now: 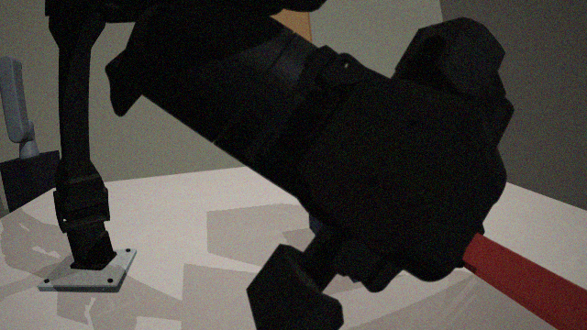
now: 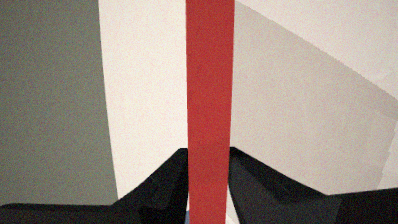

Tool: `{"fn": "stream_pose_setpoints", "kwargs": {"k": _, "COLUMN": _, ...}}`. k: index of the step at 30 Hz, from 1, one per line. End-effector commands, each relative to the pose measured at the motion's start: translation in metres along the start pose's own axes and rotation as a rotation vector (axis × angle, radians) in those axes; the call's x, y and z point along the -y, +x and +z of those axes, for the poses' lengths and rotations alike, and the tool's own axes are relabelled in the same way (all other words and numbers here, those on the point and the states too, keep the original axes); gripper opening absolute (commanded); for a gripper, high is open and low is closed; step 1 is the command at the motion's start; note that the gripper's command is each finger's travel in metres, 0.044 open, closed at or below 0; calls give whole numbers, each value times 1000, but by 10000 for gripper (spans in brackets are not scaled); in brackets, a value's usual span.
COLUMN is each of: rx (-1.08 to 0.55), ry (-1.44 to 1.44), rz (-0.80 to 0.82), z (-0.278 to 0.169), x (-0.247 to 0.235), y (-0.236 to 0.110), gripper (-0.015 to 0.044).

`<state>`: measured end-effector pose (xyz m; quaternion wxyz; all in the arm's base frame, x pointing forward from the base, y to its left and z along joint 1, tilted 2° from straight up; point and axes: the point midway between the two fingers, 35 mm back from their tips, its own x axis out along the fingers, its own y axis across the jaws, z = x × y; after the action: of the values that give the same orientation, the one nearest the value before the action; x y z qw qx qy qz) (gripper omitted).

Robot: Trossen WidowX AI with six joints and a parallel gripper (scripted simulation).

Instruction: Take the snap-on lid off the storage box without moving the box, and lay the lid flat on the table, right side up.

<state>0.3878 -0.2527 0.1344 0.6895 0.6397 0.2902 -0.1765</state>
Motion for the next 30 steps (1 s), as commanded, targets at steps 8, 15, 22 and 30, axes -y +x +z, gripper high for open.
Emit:
{"fn": "stream_pose_setpoints", "kwargs": {"k": 8, "rx": -9, "ry": 11, "rz": -11, "z": -2, "x": 13, "y": 9, "gripper": 0}}
{"fn": "stream_pose_setpoints", "kwargs": {"k": 15, "rx": -9, "ry": 11, "rz": -11, "z": -2, "x": 17, "y": 13, "gripper": 0}}
{"fn": "stream_pose_setpoints", "kwargs": {"k": 22, "rx": -9, "ry": 11, "rz": -11, "z": -2, "x": 22, "y": 16, "gripper": 0}}
{"fn": "stream_pose_setpoints", "kwargs": {"k": 30, "rx": -9, "ry": 11, "rz": -11, "z": -3, "x": 27, "y": 20, "gripper": 0}}
